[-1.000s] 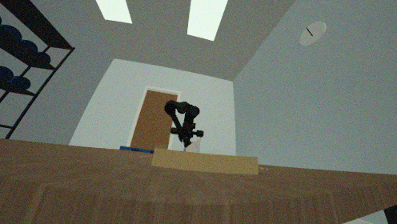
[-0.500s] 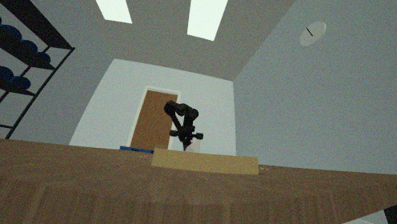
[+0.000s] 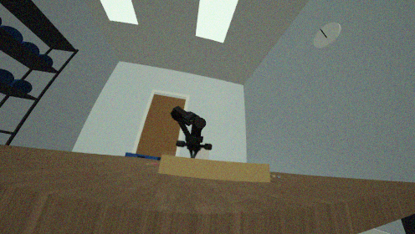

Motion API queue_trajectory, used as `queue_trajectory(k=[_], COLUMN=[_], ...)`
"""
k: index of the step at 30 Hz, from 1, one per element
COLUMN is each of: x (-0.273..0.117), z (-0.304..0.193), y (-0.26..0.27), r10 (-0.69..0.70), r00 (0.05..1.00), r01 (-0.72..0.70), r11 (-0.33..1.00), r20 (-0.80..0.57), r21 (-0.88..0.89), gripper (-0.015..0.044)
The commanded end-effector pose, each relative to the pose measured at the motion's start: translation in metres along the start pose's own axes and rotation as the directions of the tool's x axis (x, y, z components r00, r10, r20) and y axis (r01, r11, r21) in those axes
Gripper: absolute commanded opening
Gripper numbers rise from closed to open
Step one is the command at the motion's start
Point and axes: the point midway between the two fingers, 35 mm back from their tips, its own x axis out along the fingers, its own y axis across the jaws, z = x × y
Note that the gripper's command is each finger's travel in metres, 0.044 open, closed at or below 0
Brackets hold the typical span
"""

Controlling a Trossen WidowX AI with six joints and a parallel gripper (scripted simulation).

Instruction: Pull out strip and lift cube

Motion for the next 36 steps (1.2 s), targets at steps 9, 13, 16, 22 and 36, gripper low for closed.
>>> queue_trajectory(k=[9, 13, 16, 22, 36], x=[0.023, 0.029, 0.032, 0.032, 0.032], z=[-0.003, -0.003, -0.003, -0.003, -0.003], y=[-0.001, -0.002, -0.002, -0.002, -0.002], r10=[-0.002, -0.003, -0.004, -0.004, -0.004], r00=[1.0, 1.0, 1.0, 1.0, 1.0], r01=[0.002, 0.003, 0.004, 0.004, 0.004], r11=[1.0, 1.0, 1.0, 1.0, 1.0], r20=[-0.005, -0.005, -0.005, -0.005, -0.005], r21=[-0.006, -0.006, -0.006, -0.006, -0.006], gripper=[0.0, 0.0, 0.0, 0.0, 0.0])
